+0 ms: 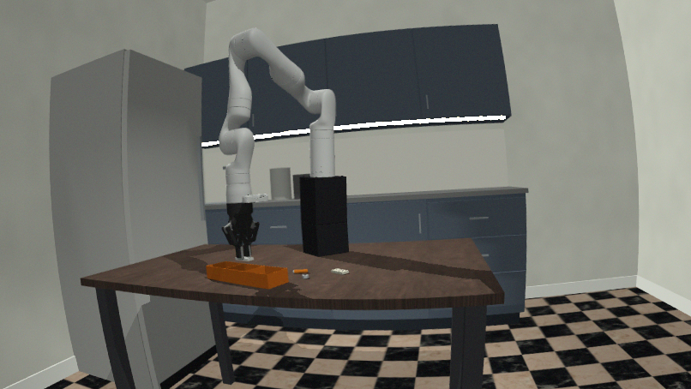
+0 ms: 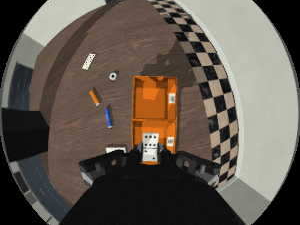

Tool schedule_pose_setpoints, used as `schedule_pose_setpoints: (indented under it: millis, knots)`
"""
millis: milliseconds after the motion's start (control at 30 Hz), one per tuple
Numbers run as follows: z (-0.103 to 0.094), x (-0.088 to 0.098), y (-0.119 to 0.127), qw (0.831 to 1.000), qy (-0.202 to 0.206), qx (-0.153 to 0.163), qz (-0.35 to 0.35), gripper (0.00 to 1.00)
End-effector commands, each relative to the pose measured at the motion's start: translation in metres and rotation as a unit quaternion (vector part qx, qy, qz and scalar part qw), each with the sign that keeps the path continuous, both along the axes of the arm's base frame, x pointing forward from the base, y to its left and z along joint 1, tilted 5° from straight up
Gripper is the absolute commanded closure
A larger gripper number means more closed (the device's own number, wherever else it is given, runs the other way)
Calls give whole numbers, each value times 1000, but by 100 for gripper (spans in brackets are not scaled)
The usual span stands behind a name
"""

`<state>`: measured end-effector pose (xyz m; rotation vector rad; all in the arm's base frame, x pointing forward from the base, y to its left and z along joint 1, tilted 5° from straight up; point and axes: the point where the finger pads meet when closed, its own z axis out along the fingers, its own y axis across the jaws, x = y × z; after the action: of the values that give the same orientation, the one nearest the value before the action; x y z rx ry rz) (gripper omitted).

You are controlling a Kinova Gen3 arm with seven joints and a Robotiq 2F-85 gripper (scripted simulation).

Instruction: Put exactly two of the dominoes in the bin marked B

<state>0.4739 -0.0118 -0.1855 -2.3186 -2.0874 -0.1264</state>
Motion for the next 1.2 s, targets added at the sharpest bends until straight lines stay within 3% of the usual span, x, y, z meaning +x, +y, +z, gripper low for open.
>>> schedule_pose_setpoints:
  millis: [0,867,1167]
  knots:
    - [1,1,0,1000,-1,0,0,79]
    - [-43,3,4,1000,-1,0,0,79]
    - [-43,1,5,1000,-1,0,0,79]
